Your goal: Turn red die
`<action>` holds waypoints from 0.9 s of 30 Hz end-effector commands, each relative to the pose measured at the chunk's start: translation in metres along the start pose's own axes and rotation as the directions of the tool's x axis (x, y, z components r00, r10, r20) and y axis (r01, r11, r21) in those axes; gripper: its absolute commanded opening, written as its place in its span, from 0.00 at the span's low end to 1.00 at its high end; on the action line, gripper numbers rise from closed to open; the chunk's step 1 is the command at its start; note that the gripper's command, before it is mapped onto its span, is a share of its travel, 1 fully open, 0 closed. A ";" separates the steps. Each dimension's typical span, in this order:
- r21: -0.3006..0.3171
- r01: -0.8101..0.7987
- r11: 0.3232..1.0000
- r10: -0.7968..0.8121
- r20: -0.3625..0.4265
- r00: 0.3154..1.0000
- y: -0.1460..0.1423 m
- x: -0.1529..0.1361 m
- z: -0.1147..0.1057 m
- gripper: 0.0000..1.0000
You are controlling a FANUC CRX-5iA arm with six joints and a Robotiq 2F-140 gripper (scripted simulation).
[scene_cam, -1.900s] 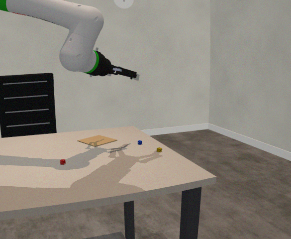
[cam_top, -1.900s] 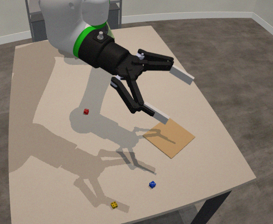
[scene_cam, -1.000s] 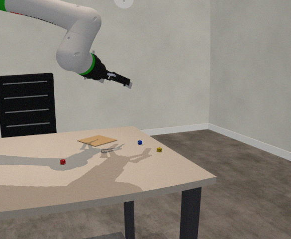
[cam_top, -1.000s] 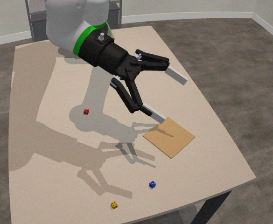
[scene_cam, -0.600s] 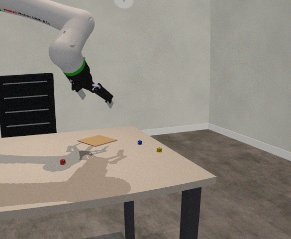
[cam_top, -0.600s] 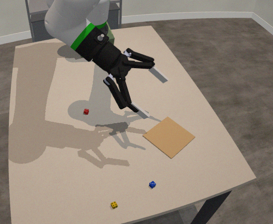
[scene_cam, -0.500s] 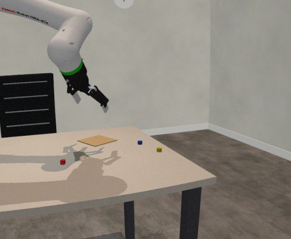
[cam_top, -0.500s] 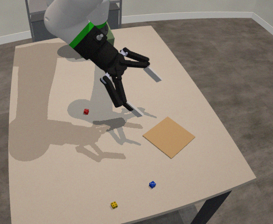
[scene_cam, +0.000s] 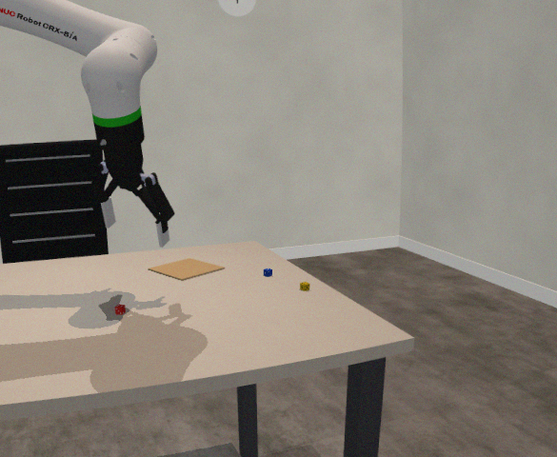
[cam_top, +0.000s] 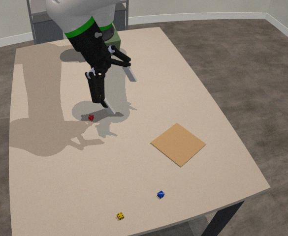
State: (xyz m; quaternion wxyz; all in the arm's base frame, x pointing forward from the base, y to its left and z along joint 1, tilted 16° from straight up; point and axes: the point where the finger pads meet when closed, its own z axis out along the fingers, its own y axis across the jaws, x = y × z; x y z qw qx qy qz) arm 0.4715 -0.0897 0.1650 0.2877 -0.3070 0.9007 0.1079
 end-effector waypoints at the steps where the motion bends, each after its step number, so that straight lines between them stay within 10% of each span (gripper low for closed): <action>1: 0.039 0.001 0.999 0.004 -0.129 0.992 -0.003 0.037 -0.012 1.00; 14: 0.181 0.066 0.981 0.010 -0.389 0.921 -0.036 0.103 -0.068 1.00; 27: 0.189 0.071 0.979 0.010 -0.399 0.917 -0.038 0.105 -0.071 1.00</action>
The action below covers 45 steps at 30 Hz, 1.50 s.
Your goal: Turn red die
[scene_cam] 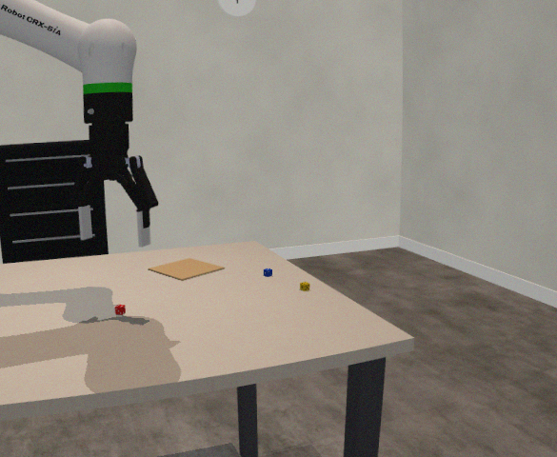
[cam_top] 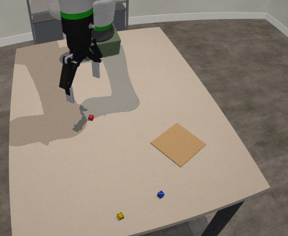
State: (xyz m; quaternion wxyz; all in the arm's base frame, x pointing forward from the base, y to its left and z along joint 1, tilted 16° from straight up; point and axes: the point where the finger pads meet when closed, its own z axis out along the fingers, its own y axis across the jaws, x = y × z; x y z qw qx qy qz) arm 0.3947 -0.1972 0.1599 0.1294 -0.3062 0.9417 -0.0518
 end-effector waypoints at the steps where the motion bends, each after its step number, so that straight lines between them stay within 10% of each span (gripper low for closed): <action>1: 0.000 0.000 1.000 0.000 0.000 1.000 0.000 0.000 0.000 1.00; 9: 0.000 0.000 1.000 0.000 0.000 1.000 0.000 0.000 0.006 1.00; 26: 0.000 0.000 1.000 0.000 0.000 1.000 0.000 0.000 0.096 1.00; 45: 0.000 0.000 1.000 0.000 0.000 1.000 0.000 0.000 0.099 1.00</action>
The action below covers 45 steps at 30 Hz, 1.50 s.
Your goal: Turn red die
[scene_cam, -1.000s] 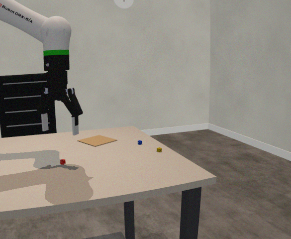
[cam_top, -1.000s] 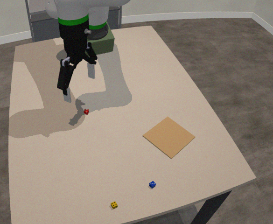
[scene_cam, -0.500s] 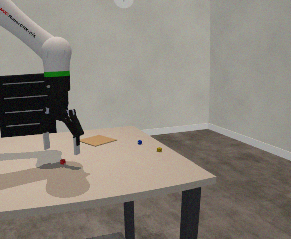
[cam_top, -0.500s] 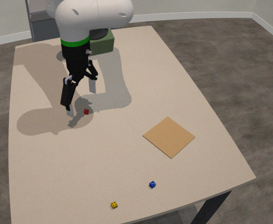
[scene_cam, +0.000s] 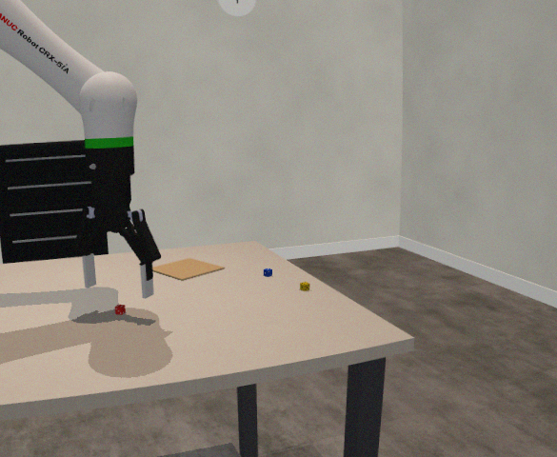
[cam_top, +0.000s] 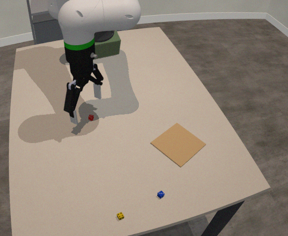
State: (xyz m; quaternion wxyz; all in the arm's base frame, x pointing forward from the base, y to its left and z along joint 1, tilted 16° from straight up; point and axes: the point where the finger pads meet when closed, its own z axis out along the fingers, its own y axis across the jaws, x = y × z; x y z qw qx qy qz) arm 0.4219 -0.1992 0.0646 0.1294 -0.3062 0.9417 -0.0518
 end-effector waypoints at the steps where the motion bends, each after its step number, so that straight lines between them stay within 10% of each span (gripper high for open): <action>1: 0.000 0.000 1.000 0.000 0.000 1.000 0.000 0.000 0.000 1.00; 45: 0.000 0.000 1.000 0.000 0.000 1.000 -0.036 -0.037 0.000 1.00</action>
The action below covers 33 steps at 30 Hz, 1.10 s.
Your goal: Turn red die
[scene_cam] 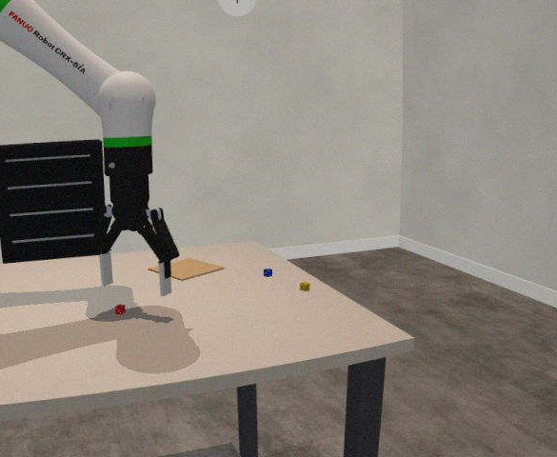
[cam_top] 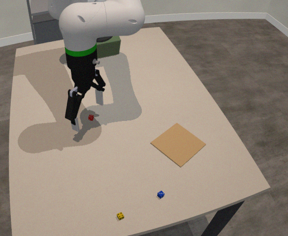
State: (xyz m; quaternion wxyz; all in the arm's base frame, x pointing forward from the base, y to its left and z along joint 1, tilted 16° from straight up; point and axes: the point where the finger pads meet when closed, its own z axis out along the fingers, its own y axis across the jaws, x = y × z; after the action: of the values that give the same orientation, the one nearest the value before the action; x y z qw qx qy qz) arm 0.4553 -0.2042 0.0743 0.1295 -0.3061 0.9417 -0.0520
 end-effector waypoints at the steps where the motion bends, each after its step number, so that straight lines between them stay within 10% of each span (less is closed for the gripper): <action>1: 0.000 0.000 1.000 0.000 0.000 1.000 -0.017 -0.017 0.000 1.00; 33: 0.000 0.000 1.000 0.000 0.000 1.000 -0.195 -0.198 0.000 1.00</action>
State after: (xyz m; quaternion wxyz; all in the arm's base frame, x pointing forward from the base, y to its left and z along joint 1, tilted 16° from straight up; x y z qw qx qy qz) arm 0.6900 -0.2393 0.1431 0.1352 -0.3053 0.9408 -0.0588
